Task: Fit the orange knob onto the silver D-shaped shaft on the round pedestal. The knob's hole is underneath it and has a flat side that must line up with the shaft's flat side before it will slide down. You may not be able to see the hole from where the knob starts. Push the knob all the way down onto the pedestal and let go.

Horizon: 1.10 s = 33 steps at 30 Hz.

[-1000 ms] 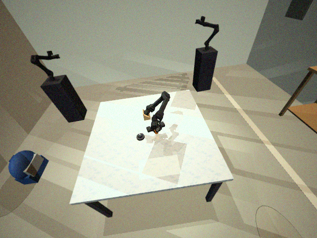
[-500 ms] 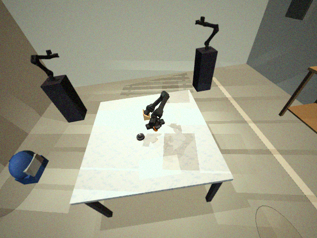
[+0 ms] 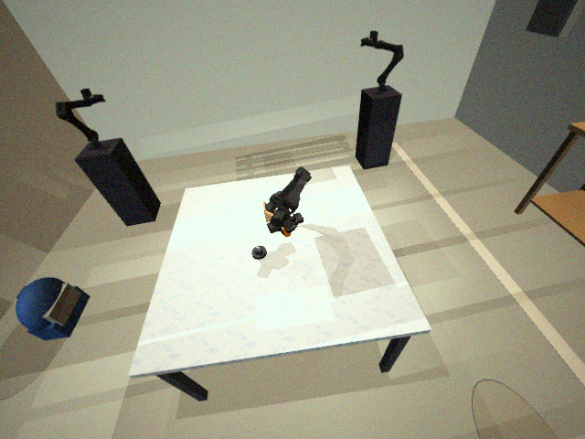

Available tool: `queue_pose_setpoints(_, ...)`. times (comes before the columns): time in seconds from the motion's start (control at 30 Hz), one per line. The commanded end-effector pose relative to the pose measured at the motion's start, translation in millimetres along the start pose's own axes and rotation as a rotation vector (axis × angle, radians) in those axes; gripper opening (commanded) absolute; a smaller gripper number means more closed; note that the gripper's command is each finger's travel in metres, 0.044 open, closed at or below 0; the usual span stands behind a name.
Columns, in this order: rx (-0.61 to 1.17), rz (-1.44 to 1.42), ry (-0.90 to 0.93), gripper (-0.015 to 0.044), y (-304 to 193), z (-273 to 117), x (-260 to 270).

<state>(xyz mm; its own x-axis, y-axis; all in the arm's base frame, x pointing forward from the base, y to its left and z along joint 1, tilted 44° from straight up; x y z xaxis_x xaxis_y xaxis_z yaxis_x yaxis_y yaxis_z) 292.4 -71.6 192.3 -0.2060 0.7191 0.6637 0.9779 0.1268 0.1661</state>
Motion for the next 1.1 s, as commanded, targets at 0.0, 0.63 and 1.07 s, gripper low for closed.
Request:
queue_pose_setpoints(0.0, -0.006, 0.0, -0.005, 0.0, 0, -14, -1)
queue_pose_setpoints(0.63, -0.006, 0.001, -0.009, 0.0, -1, -12, -43)
queue_pose_setpoints(1.07, -0.007, 0.0, -0.013, 0.0, -6, -1, -84)
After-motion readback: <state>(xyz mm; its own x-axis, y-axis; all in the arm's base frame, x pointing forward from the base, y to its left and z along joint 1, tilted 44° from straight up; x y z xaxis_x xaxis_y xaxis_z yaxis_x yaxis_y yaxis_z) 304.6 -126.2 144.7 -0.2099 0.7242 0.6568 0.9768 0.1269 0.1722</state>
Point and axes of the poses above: the point midway between the two fingers, 35 mm back from their tips, its own z axis out along the fingers, its own x axis across the jaws, y = z × x, the point moved 8 cm from there along -z, back along the fingers, and after that the axes turned 1 degree about z, right-handed, at the moved point
